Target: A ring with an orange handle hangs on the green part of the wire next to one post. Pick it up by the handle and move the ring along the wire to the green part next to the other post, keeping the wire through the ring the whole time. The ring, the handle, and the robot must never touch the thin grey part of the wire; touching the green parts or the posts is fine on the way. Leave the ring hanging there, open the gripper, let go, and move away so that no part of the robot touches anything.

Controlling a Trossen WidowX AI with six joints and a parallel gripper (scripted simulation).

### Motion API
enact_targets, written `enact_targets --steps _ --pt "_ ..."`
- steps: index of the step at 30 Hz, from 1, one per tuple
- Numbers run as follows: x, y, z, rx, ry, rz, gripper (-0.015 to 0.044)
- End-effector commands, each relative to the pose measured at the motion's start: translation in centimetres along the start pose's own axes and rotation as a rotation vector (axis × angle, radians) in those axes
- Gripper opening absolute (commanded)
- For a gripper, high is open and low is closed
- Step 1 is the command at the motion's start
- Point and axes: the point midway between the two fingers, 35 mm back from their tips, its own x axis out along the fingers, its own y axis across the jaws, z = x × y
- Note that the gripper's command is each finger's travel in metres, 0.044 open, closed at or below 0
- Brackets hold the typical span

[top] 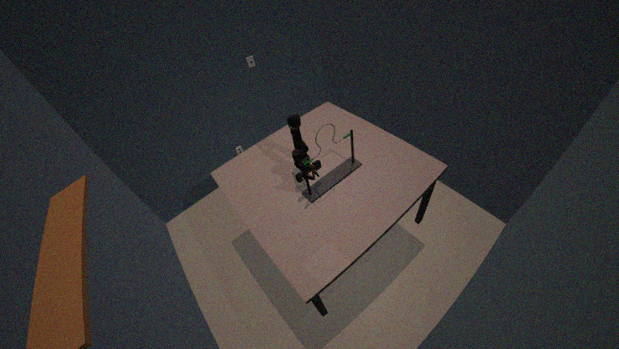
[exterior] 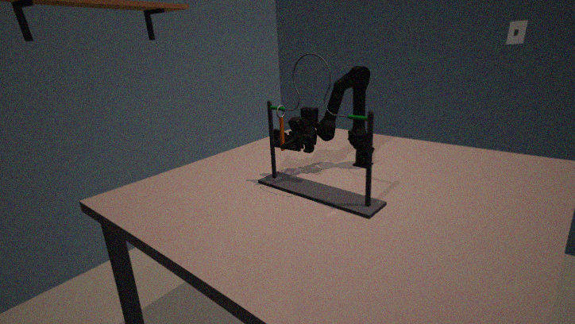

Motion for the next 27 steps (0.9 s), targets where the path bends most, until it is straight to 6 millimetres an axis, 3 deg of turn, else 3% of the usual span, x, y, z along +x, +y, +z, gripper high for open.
enact_targets --steps 1,13,18,20,27 --pt "0.09 -0.08 -0.09 0.005 0.001 -0.004 0.016" --pt "0.09 -0.08 -0.09 0.005 0.001 -0.004 0.016" --pt "0.06 -0.01 -0.09 0.002 0.002 0.0 0.0029" --pt "0.06 -0.01 -0.09 0.002 0.002 0.0 0.0015" --pt "0.06 -0.01 -0.09 0.002 0.002 0.0 -0.015"
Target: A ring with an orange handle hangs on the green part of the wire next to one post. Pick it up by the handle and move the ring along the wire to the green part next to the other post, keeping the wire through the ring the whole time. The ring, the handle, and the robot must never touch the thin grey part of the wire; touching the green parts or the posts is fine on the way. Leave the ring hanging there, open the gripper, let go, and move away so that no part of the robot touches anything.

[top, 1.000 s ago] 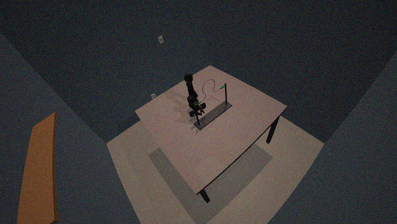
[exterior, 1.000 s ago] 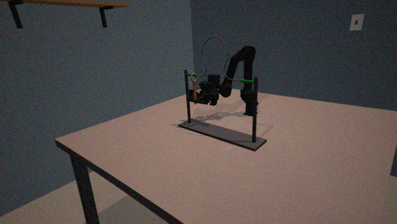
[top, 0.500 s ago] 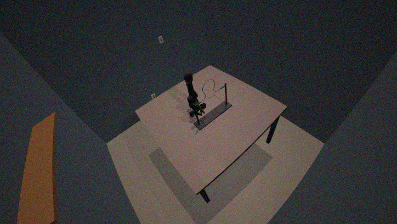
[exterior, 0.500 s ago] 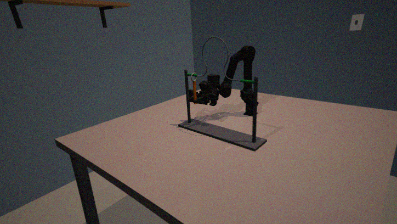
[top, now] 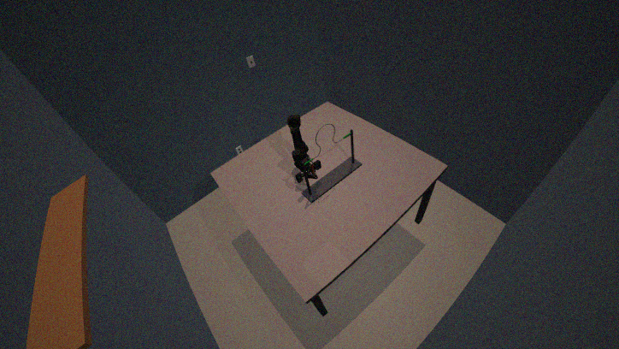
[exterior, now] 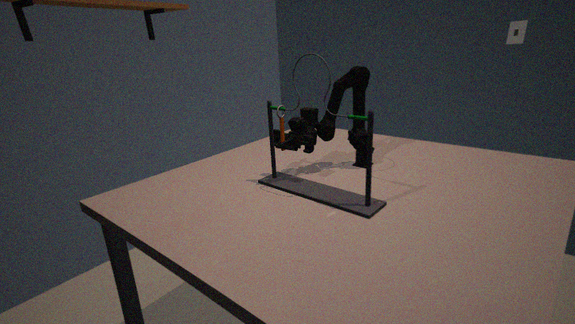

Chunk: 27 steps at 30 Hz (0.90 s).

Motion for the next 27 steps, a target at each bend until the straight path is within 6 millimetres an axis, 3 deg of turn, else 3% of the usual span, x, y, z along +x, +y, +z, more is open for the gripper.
enact_targets --steps 1,27 --pt "0.0 0.0 0.0 0.0 0.0 0.0 -0.015" --pt "0.0 0.1 1.1 0.003 0.0 -0.003 -0.015"
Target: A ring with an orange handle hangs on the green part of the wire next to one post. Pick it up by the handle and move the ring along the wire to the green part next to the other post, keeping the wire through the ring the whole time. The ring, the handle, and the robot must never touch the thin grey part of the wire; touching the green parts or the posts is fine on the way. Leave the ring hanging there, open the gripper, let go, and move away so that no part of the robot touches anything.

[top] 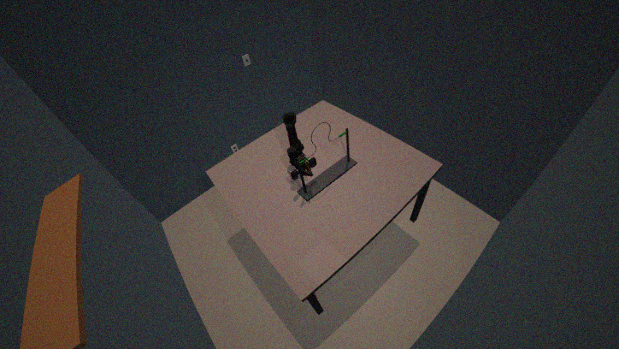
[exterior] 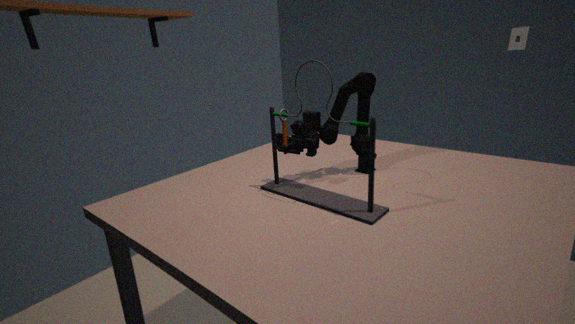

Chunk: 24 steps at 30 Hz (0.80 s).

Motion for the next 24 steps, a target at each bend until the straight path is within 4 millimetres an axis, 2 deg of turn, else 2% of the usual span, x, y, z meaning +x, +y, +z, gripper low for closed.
enact_targets --steps 1,24 --pt "0.0 -0.1 0.0 0.003 -0.001 -0.004 -0.015" --pt "0.0 1.8 0.1 0.006 0.0 -0.002 -0.015"
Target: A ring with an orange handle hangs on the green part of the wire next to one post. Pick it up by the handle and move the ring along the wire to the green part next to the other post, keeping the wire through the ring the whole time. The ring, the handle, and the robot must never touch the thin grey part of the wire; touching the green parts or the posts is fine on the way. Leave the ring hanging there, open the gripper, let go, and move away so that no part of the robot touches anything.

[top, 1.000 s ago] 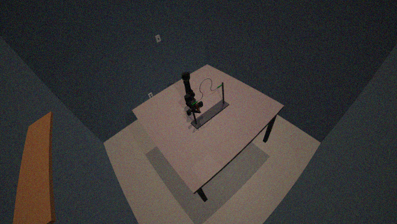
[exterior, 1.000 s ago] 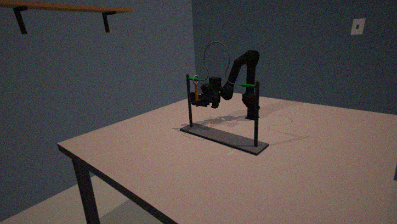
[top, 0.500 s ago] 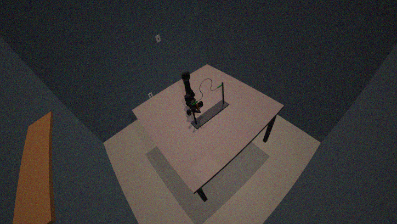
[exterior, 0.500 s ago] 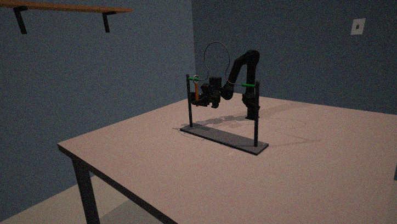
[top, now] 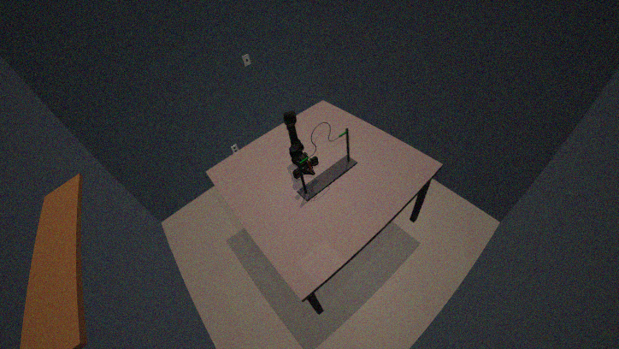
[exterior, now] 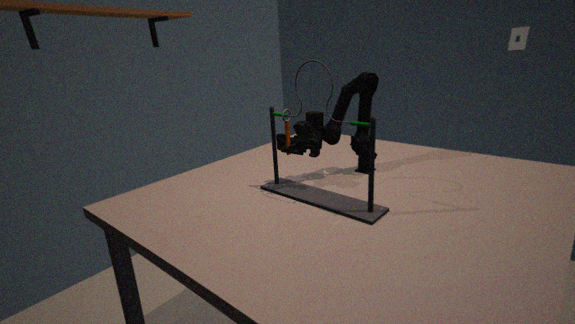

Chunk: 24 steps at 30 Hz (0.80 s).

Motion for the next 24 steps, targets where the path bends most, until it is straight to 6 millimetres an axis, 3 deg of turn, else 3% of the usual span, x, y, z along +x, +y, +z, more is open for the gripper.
enact_targets --steps 1,24 --pt "-0.1 0.4 0.0 0.005 0.0 -0.002 -0.015" --pt "-0.1 3.9 0.1 0.109 0.0 0.002 -0.015"
